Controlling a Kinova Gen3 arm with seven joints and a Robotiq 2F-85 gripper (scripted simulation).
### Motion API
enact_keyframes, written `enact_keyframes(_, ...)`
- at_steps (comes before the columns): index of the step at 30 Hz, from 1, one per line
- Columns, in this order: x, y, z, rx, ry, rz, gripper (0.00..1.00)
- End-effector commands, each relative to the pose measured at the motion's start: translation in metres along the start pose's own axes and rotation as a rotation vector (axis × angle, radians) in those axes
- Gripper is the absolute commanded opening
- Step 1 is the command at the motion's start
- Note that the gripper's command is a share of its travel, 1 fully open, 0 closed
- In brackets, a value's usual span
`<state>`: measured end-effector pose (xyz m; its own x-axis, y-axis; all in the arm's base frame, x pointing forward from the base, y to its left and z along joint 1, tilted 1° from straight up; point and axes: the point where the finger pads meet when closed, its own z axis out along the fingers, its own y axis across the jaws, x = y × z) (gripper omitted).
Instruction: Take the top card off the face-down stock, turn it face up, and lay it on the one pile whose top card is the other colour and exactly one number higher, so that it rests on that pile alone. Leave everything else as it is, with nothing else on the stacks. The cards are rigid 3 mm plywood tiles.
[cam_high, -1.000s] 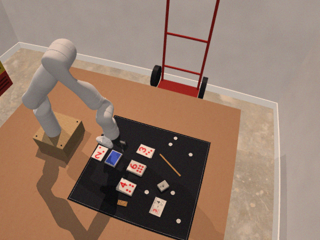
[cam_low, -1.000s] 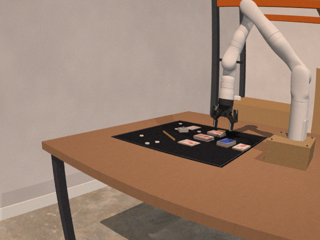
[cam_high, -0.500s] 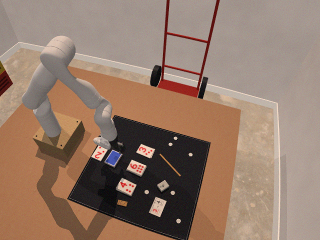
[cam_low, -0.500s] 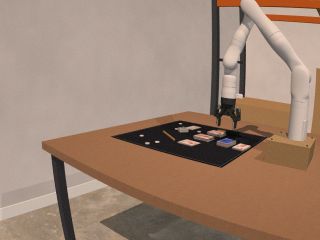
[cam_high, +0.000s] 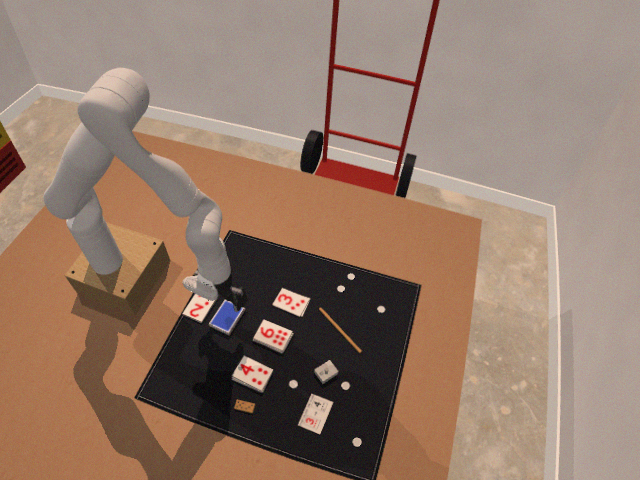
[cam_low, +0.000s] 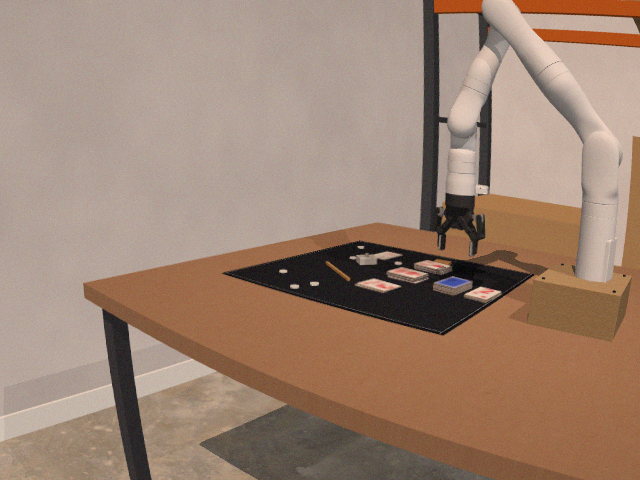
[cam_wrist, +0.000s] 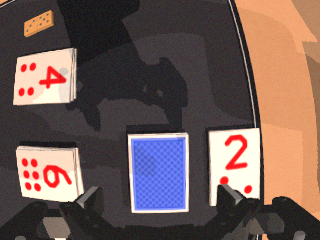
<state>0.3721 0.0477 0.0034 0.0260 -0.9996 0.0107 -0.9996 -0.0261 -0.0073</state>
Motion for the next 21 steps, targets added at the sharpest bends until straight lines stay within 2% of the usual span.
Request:
enact_keyframes(1,-0.0006,-0.0007,-0.0011,0.003,0.000,-0.002,1.00)
enact_keyframes(12,-0.0006,-0.0007,-0.0011,0.003,0.000,-0.002,1.00)
enact_keyframes(13,-0.0006,-0.0007,-0.0011,0.003,0.000,-0.002,0.85)
enact_keyframes(21,-0.0006,-0.0007,0.0019,0.003,0.000,-0.001,0.85)
